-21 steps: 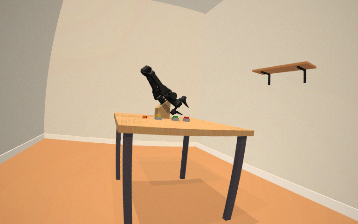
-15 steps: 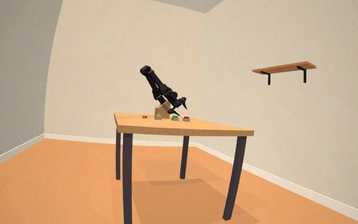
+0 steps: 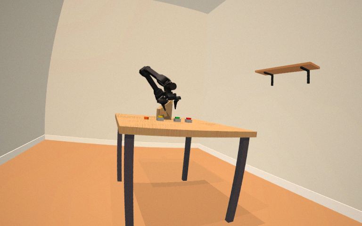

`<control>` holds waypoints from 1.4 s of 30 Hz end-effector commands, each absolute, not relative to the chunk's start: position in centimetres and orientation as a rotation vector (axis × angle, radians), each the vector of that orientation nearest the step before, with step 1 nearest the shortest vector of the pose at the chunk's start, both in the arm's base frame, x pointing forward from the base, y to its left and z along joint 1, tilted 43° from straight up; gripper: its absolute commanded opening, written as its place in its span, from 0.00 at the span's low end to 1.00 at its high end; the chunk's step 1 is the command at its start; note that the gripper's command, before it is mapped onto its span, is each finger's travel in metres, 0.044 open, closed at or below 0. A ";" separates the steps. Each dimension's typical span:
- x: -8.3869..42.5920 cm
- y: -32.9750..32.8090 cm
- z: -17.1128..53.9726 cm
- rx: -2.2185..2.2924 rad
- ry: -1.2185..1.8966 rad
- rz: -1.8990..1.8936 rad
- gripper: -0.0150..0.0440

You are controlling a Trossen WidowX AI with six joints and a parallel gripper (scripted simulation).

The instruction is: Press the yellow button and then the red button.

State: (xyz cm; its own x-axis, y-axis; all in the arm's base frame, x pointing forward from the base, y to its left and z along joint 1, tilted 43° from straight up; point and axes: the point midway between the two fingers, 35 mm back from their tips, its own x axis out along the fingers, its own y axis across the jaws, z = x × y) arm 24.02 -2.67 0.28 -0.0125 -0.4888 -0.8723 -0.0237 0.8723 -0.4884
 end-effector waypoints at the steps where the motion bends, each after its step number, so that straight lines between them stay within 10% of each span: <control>1: 24.7 -5.2 7.5 -0.611 1.492 -0.547 0.93; 12: 24.7 -5.4 8.0 -0.625 1.489 -0.557 0.93; 27: 24.8 -9.6 3.5 -0.627 1.488 -0.559 0.29; 42: 24.8 -9.9 3.2 -0.626 1.488 -0.559 0.29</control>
